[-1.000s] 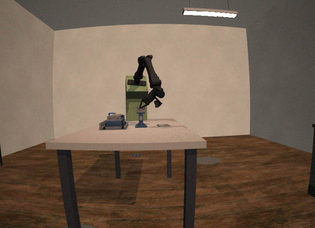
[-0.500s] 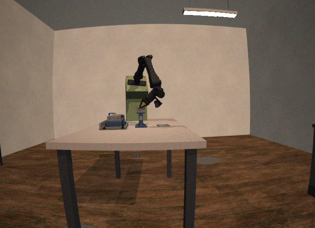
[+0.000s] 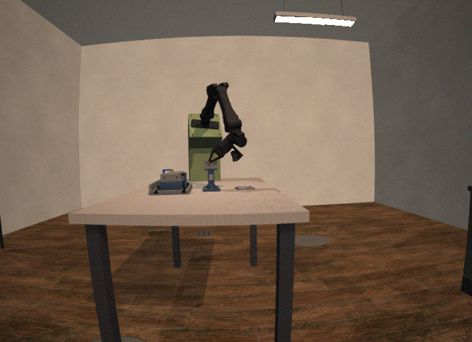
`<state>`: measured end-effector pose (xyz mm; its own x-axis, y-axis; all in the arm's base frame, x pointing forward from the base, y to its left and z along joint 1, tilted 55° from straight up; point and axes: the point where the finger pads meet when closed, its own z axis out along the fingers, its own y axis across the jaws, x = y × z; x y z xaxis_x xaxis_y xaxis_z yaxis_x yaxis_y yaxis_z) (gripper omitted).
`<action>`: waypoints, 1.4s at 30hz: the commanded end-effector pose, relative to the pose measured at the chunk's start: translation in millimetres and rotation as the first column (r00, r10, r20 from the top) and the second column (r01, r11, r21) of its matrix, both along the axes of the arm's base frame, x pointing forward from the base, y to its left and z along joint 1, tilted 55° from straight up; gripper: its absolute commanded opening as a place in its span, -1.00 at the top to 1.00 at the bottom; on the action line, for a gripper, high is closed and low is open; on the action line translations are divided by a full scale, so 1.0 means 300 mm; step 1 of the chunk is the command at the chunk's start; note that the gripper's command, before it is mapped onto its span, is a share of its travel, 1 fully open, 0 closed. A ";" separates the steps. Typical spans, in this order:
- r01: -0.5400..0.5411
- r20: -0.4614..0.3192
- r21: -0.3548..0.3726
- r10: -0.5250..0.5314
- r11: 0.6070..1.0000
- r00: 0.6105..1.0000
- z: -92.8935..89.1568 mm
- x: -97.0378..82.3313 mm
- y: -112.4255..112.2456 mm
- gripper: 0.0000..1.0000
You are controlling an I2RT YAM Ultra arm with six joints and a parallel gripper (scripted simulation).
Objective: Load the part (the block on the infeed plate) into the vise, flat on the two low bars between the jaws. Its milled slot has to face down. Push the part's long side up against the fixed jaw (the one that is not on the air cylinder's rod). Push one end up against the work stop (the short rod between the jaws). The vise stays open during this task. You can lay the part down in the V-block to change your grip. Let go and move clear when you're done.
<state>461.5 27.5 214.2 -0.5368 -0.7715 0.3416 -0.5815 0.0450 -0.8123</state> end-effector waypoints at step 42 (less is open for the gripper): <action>-0.002 0.026 0.005 0.002 1.000 1.000 0.046 0.004 0.016 1.00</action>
<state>461.9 27.6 215.3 -0.5374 -0.7714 0.3408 -0.5809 0.0456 -0.8127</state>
